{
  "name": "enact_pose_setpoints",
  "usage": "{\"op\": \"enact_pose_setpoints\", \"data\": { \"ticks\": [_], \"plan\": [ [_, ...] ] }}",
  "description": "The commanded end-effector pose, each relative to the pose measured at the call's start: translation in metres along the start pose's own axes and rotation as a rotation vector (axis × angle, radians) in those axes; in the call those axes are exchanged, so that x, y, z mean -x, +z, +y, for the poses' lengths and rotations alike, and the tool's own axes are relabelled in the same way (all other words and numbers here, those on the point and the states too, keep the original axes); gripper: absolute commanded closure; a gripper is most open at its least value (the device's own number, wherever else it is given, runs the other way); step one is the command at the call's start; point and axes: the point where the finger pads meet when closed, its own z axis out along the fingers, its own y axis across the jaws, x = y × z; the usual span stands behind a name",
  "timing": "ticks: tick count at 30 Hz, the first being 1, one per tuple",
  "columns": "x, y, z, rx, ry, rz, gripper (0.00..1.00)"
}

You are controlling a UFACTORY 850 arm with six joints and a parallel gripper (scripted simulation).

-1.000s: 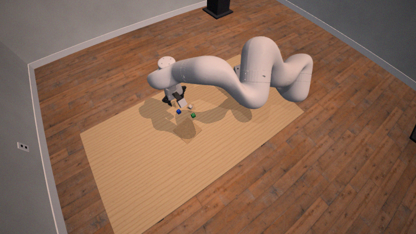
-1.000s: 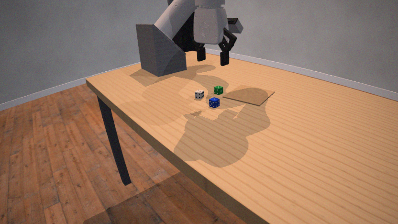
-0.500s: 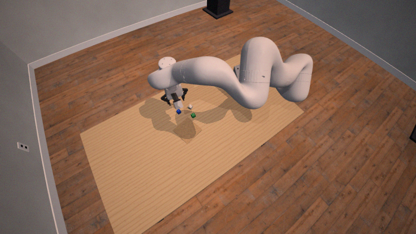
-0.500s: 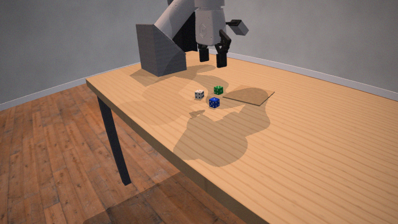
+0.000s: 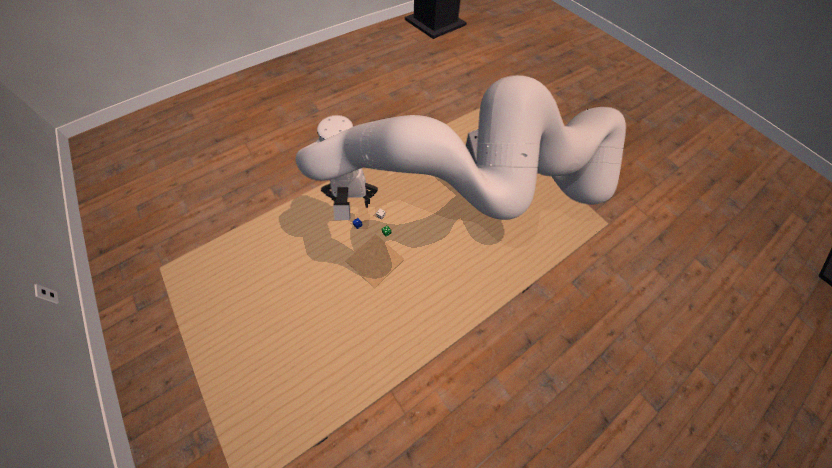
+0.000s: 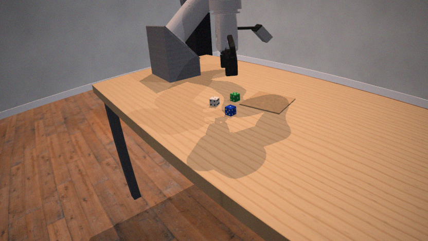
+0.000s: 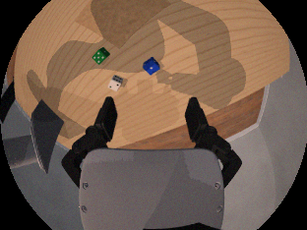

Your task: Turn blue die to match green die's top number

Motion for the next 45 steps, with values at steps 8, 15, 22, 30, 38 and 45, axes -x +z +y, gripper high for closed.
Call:
{"op": "enact_pose_setpoints", "data": {
  "ticks": [8, 15, 22, 30, 38, 45],
  "plan": [
    [0.000, 0.005, 0.001, -0.007, 0.390, -0.007, 0.00],
    [0.000, 0.008, 0.001, -0.006, 0.577, -0.007, 0.00],
    [0.000, 0.012, 0.002, -0.005, 0.797, -0.008, 0.00],
    [0.001, 0.015, 0.002, -0.004, 1.009, -0.009, 0.00],
    [0.001, 0.019, 0.002, -0.003, 1.261, -0.009, 0.00],
    [0.001, 0.021, 0.002, -0.003, 1.423, -0.010, 0.00]
  ]
}}
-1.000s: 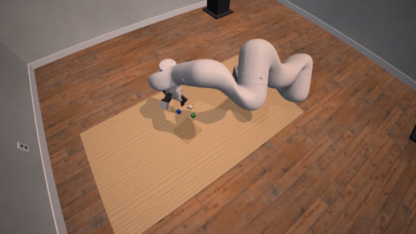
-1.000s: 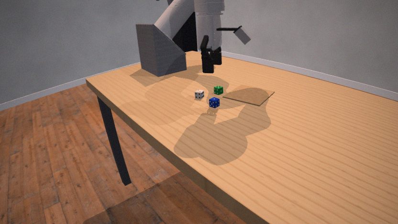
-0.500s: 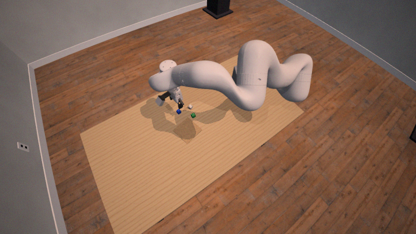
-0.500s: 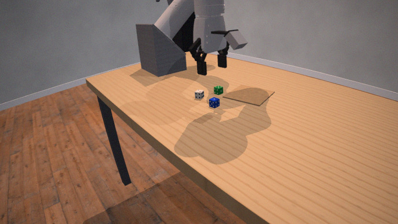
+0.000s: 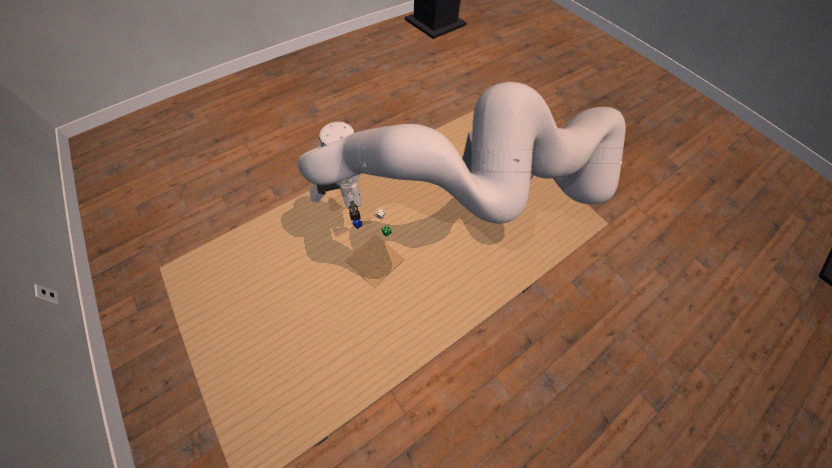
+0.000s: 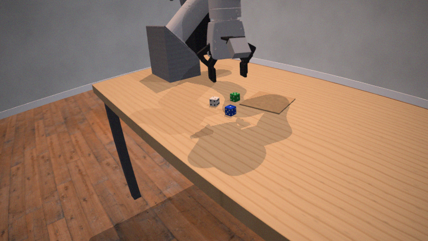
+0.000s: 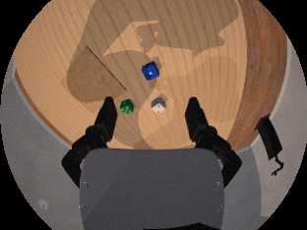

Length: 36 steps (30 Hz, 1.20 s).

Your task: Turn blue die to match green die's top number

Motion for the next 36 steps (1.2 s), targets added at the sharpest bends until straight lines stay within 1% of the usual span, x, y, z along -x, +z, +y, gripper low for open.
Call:
{"op": "enact_pose_setpoints", "data": {
  "ticks": [1, 7, 8, 14, 16, 19, 22, 28, 36],
  "plan": [
    [-0.001, 0.002, 0.000, 0.005, 0.171, -0.011, 0.00],
    [-0.001, 0.004, 0.000, 0.006, 0.321, -0.011, 0.00],
    [-0.001, 0.005, 0.000, 0.006, 0.376, -0.010, 0.00],
    [-0.001, 0.008, 0.001, 0.007, 0.561, -0.010, 0.00],
    [-0.001, 0.008, 0.001, 0.007, 0.561, -0.010, 0.00],
    [-0.001, 0.010, 0.001, 0.008, 0.695, -0.009, 0.00],
    [-0.001, 0.011, 0.001, 0.008, 0.759, -0.009, 0.00],
    [-0.001, 0.014, 0.001, 0.010, 0.964, -0.008, 0.00],
    [-0.001, 0.016, 0.002, 0.010, 1.081, -0.008, 0.00]
  ]
}}
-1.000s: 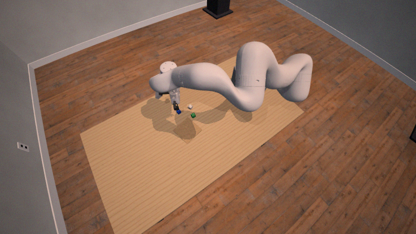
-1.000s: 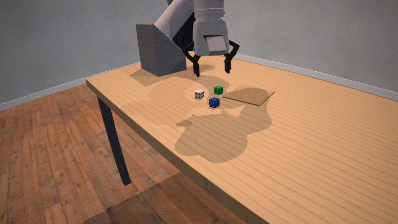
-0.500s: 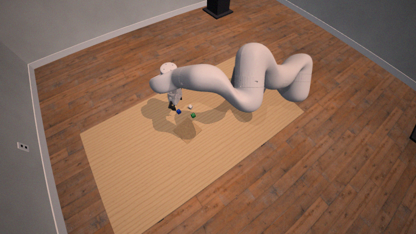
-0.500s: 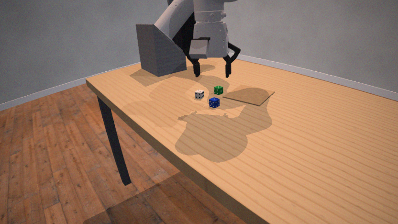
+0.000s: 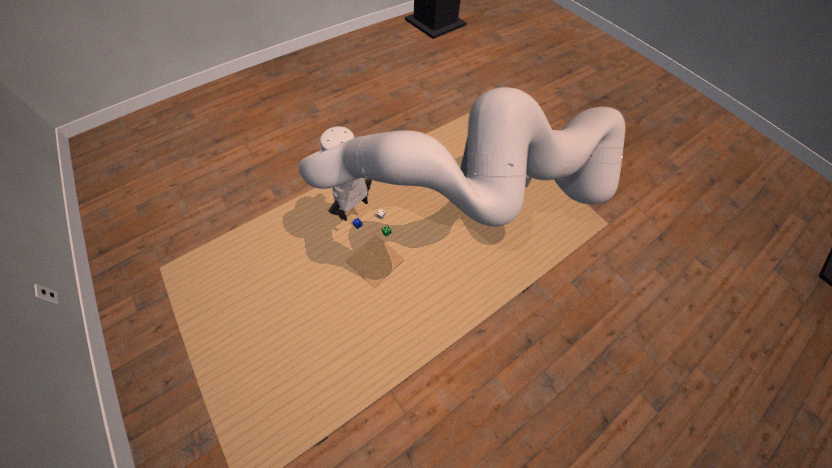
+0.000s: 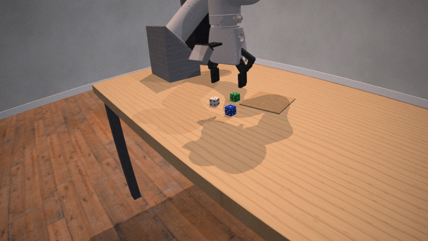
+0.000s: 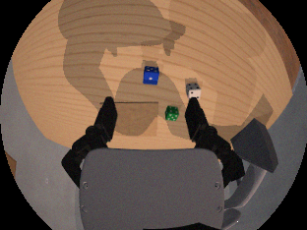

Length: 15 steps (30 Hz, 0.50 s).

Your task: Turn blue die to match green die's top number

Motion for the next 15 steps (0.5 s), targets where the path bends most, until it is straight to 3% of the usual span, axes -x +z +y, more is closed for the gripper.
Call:
{"op": "enact_pose_setpoints", "data": {
  "ticks": [1, 8, 9, 15],
  "plan": [
    [-0.0005, 0.0004, -0.0007, 0.007, 0.083, -0.001, 0.00],
    [-0.0005, 0.0008, -0.0007, 0.007, 0.111, -0.001, 0.00],
    [-0.0005, 0.0008, -0.0007, 0.007, 0.111, -0.001, 0.58],
    [-0.0005, 0.0008, -0.0007, 0.007, 0.111, -0.001, 0.58]
  ]
}}
